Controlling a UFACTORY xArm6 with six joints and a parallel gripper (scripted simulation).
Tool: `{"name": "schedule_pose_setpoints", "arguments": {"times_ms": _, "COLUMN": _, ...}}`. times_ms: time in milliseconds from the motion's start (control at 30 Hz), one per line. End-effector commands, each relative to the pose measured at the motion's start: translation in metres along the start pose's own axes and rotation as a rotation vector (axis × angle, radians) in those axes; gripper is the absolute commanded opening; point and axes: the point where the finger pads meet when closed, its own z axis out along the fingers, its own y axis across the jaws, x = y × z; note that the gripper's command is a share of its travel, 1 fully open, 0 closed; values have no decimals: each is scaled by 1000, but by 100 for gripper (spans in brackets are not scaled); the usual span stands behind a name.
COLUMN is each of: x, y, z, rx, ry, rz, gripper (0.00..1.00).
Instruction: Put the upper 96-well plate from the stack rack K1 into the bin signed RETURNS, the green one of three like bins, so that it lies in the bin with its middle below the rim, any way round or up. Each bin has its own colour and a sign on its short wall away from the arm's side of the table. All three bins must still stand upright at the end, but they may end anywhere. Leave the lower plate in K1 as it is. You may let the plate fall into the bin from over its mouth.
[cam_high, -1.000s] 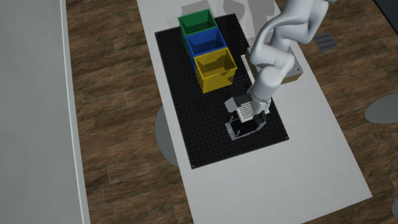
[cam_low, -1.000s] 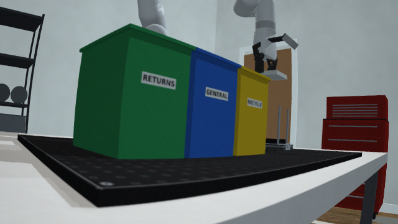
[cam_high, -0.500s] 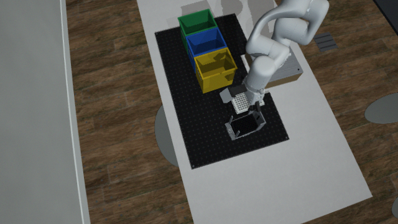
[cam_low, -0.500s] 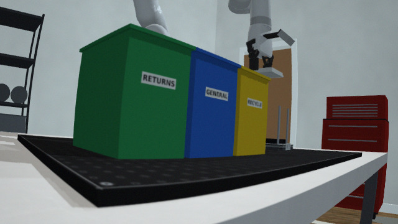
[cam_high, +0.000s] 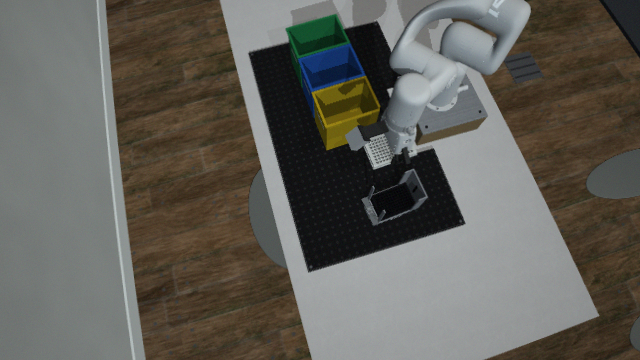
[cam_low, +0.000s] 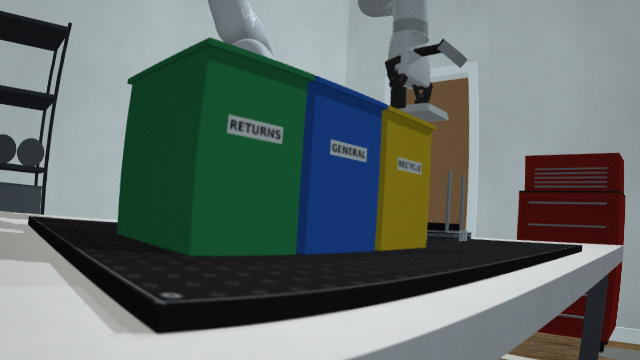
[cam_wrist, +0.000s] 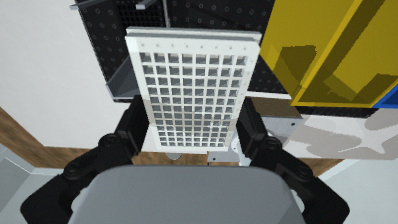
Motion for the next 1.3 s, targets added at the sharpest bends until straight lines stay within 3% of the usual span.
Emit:
{"name": "schedule_pose_setpoints", "arguments": {"times_ms": 0, "x": 3, "y": 20, "z": -1, "rx": 4, "ry": 3, "rz": -1, "gripper": 0}}
{"name": "schedule_pose_setpoints", "arguments": {"times_ms": 1267, "x": 12, "y": 126, "z": 2, "rx": 3, "ry": 4, "rz": -1, "gripper": 0}}
